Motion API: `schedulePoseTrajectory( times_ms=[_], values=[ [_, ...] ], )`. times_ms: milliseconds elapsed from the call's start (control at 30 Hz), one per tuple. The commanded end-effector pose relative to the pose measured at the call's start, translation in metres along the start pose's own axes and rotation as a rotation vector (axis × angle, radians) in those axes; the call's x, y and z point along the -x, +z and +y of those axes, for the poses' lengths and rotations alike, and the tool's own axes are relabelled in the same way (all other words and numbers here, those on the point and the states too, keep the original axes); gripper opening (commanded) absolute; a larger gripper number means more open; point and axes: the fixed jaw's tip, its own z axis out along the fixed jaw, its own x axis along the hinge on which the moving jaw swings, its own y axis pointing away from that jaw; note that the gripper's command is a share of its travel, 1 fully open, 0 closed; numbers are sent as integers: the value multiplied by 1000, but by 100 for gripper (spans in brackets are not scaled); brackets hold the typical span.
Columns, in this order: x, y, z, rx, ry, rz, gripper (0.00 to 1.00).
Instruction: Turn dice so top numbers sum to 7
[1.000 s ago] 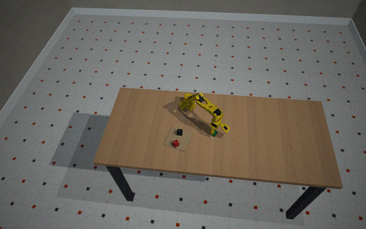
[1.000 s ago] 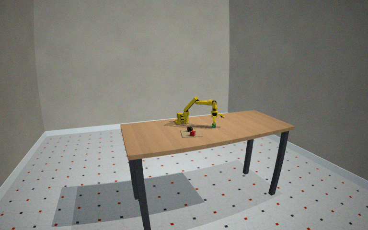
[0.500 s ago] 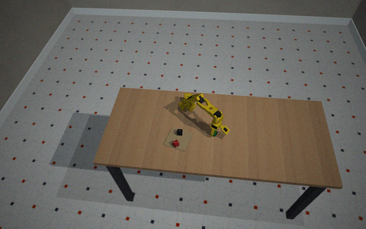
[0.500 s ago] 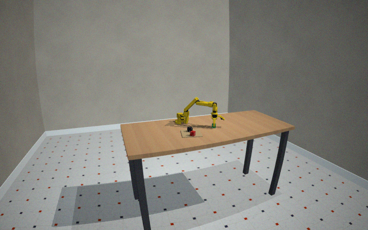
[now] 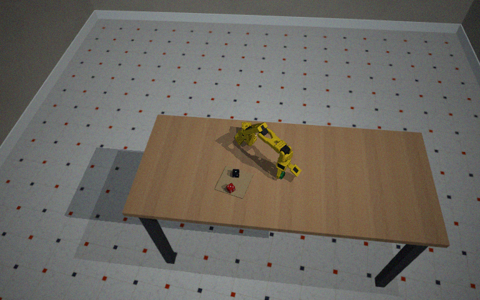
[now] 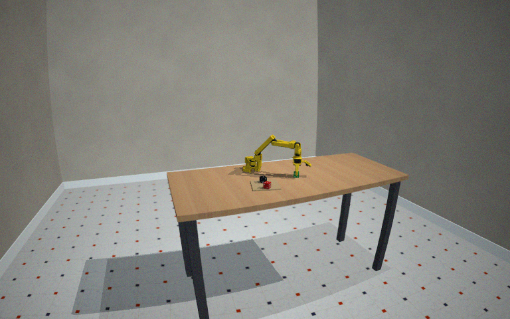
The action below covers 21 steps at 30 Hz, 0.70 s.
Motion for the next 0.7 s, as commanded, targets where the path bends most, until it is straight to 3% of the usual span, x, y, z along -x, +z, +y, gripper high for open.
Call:
schedulePoseTrajectory(
  times_ms=[0,667],
  values=[
    [4,-6,1,-7,-22,-36,34],
    [4,-6,-6,-7,-22,-35,21]
  ],
)
